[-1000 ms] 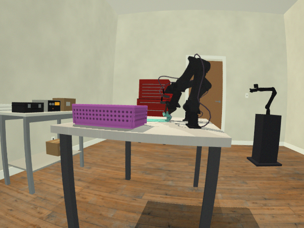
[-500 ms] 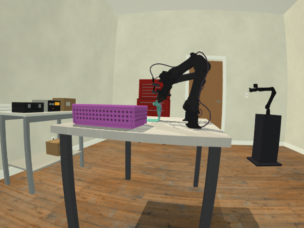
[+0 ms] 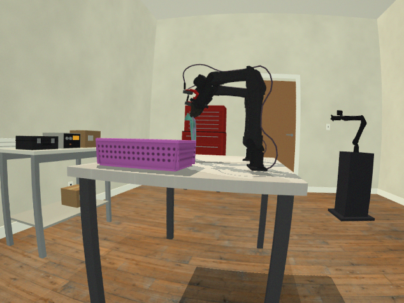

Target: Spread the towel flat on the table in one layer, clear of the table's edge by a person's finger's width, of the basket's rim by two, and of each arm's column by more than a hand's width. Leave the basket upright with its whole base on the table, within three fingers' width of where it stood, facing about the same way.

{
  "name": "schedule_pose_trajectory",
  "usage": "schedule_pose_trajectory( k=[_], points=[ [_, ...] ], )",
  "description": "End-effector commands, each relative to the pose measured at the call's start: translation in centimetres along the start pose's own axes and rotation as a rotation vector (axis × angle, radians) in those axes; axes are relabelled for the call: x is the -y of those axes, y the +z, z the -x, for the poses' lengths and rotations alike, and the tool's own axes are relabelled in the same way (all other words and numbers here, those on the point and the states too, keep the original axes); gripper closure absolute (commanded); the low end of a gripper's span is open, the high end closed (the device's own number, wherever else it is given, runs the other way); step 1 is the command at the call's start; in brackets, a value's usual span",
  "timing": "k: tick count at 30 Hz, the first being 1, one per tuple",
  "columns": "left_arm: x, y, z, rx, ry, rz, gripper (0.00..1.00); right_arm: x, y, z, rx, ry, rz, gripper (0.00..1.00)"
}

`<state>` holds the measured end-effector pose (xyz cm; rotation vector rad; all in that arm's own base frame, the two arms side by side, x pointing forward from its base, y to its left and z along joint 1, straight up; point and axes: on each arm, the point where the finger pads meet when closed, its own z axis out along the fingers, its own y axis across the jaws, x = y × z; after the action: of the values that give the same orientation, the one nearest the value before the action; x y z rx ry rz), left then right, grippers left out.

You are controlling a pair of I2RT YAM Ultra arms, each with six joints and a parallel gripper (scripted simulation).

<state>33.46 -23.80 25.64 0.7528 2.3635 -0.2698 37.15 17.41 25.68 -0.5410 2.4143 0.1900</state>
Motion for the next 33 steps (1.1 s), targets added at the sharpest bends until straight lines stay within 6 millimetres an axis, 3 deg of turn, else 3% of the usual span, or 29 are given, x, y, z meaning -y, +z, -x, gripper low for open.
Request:
schedule_pose_trajectory(
  k=[1,2,4,5,7,8,9,10,12,13,15,17,18,21,22,24,25,26,27,28,31,32,33],
  points=[
    [-1.6,-1.5,1.4,-0.066,-0.025,0.029,1.00,-0.2,-0.9,2.1,-0.062,0.003,-0.003,1.00],
    [-3.6,-2.4,4.5,0.001,-0.057,0.056,1.00,-0.5,-1.3,5.8,0.020,-0.002,0.002,1.00],
    [-3.6,-2.4,4.5,0.001,-0.057,0.056,1.00,-0.3,-1.3,5.8,0.020,0.001,0.000,1.00],
    [-5.3,-3.3,7.4,0.080,-0.072,0.066,1.00,-0.6,-1.7,9.4,0.104,-0.002,0.002,1.00],
    [-5.3,-3.3,7.4,0.080,-0.072,0.066,1.00,-0.6,-1.7,9.4,0.104,-0.002,0.002,1.00],
    [-5.6,-3.4,7.4,0.110,-0.094,0.091,1.00,-0.2,-2.4,9.3,0.189,0.002,-0.001,1.00],
    [-4.6,-4.1,7.7,0.128,-0.078,0.078,1.00,-0.1,-2.4,9.3,0.189,0.003,-0.004,1.00],
    [-7.1,-4.3,10.4,0.191,-0.090,0.093,1.00,-0.6,-2.3,13.6,0.279,-0.001,0.002,1.00],
    [-7.3,-4.9,10.2,0.265,-0.113,0.122,1.00,-0.5,-2.9,12.8,0.344,-0.002,0.001,1.00],
    [-9.0,-5.4,13.8,0.352,-0.105,0.129,1.00,-0.9,-2.9,17.0,0.434,-0.004,0.007,1.00],
    [-9.1,-5.9,12.9,0.385,-0.127,0.152,1.00,-0.6,-2.2,16.4,0.449,-0.001,0.003,1.00],
    [-9.1,-7.2,14.0,0.424,-0.120,0.155,1.00,-0.2,-2.1,16.4,0.448,0.003,-0.004,1.00],
    [-10.9,-6.3,16.4,0.470,-0.120,0.178,1.00,-0.6,-3.3,20.1,0.553,0.000,0.003,1.00],
    [-10.9,-6.3,16.4,0.489,-0.131,0.181,1.00,-0.6,-3.3,20.1,0.563,0.000,0.003,1.00],
    [-12.5,-7.2,18.8,0.569,-0.128,0.205,1.00,-1.1,-3.8,23.0,0.647,-0.002,0.010,1.00],
    [-12.5,-7.2,18.8,0.569,-0.128,0.205,1.00,-1.1,-3.8,23.0,0.647,-0.002,0.010,1.00],
    [-12.5,-7.2,18.8,0.593,-0.136,0.208,1.00,-0.3,-2.1,22.0,0.669,0.003,-0.002,1.00],
    [-12.4,-7.2,18.8,0.593,-0.135,0.207,1.00,-0.2,-2.1,22.0,0.669,0.004,-0.003,1.00],
    [-13.9,-7.9,21.0,0.674,-0.134,0.230,1.00,-0.6,-4.2,25.7,0.795,0.002,0.003,1.00],
    [-13.9,-7.9,21.0,0.689,-0.137,0.233,1.00,-0.6,-2.4,24.7,0.821,0.003,0.003,1.00],
    [-13.8,-7.9,21.0,0.689,-0.137,0.233,1.00,-0.6,-2.4,24.7,0.821,0.003,0.003,1.00],
    [-15.1,-8.6,22.9,0.762,-0.137,0.254,1.00,-0.9,-4.5,28.1,0.947,0.002,0.009,1.00],
    [-15.1,-8.6,22.9,0.762,-0.137,0.254,1.00,-0.9,-3.8,27.7,0.976,0.002,0.009,1.00]
  ],
)
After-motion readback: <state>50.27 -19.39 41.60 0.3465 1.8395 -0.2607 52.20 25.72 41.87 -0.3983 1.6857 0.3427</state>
